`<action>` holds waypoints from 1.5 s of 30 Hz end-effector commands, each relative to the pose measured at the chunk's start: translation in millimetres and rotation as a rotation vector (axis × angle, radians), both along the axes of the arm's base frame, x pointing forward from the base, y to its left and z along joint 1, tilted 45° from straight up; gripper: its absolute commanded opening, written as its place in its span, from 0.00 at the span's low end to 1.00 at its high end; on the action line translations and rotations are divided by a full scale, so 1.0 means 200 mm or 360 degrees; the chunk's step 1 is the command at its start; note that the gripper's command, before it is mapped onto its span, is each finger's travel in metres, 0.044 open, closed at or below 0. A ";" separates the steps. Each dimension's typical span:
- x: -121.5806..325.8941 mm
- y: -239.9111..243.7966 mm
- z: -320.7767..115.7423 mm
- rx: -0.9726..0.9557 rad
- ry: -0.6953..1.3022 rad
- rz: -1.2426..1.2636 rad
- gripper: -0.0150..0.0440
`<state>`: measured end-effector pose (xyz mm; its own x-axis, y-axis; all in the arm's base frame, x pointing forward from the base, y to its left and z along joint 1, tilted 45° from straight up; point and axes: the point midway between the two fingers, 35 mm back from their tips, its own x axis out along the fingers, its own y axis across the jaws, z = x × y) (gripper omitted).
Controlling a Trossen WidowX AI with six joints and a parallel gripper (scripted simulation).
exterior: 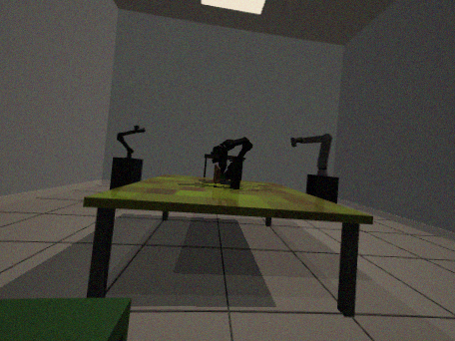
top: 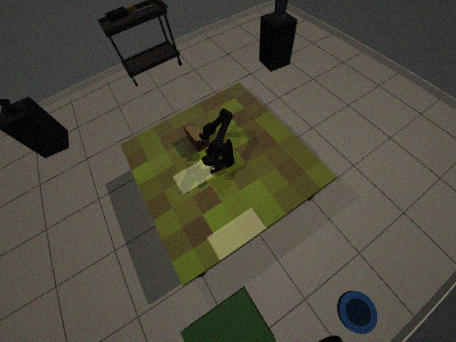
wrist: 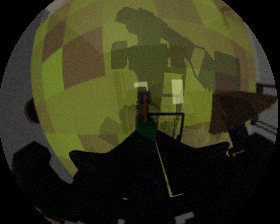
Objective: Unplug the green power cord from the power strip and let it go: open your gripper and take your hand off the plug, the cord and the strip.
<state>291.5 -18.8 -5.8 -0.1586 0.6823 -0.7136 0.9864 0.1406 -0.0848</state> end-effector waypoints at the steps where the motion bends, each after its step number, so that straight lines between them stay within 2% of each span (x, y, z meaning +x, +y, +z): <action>1: 0.00 -0.02 -0.02 -0.0005 0.0002 -0.0002 0.25; 35: 0.01 -0.24 -0.18 -0.0009 0.0005 -0.0006 0.25; 36: 0.02 -0.17 -0.16 -0.0005 0.0000 0.0032 0.30; 41: 0.02 -0.17 -0.16 -0.0005 0.0000 0.0032 0.52; 45: 0.02 -0.17 -0.16 -0.0005 0.0000 0.0032 0.53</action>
<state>295.6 -54.4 -37.9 -0.1717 0.6740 -0.7185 0.9833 0.1620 -0.0830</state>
